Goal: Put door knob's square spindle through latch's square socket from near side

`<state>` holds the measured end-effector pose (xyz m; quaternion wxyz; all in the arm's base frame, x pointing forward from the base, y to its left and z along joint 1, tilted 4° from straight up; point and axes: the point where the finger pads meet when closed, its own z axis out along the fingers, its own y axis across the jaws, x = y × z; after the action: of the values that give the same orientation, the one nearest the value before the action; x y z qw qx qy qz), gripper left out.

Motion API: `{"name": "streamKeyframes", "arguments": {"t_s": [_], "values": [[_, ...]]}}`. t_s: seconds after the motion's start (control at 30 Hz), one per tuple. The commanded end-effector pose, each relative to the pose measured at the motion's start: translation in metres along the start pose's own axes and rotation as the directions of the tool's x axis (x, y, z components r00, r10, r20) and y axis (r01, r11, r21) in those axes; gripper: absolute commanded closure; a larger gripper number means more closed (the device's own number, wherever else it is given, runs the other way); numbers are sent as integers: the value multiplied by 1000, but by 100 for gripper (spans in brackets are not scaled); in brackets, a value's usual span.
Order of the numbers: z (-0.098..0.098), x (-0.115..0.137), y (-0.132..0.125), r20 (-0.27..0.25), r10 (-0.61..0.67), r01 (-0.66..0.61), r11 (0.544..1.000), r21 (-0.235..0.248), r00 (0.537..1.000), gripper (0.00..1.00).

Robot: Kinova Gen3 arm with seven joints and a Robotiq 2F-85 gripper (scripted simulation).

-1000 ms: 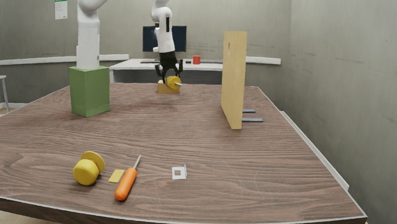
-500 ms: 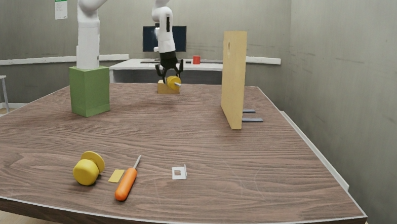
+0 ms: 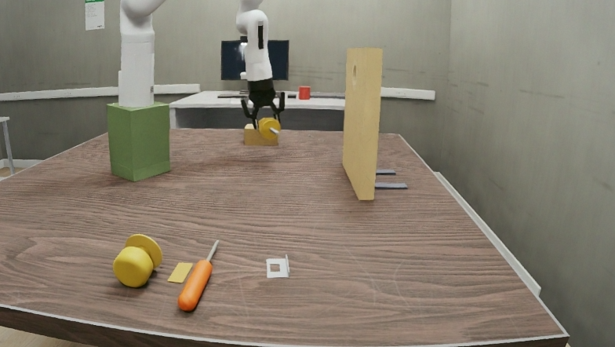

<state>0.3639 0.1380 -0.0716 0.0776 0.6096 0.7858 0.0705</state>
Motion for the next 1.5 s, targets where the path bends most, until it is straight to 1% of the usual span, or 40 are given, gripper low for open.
{"name": "streamKeyframes", "arguments": {"t_s": [0.0,0.23,0.73,0.8,1.3,1.37,1.47], "values": [[-1,-1,2,0,18,-18,1000,-2,1000,37],[-1,-2,3,1,53,-53,999,0,999,37],[-3,-7,6,5,179,-179,984,4,984,37],[-3,-7,6,5,179,-179,984,4,984,37],[-6,-13,10,12,331,-331,944,9,944,37],[-6,-13,10,12,331,-331,944,9,944,37],[-6,-14,11,14,364,-364,931,10,931,37]]}}
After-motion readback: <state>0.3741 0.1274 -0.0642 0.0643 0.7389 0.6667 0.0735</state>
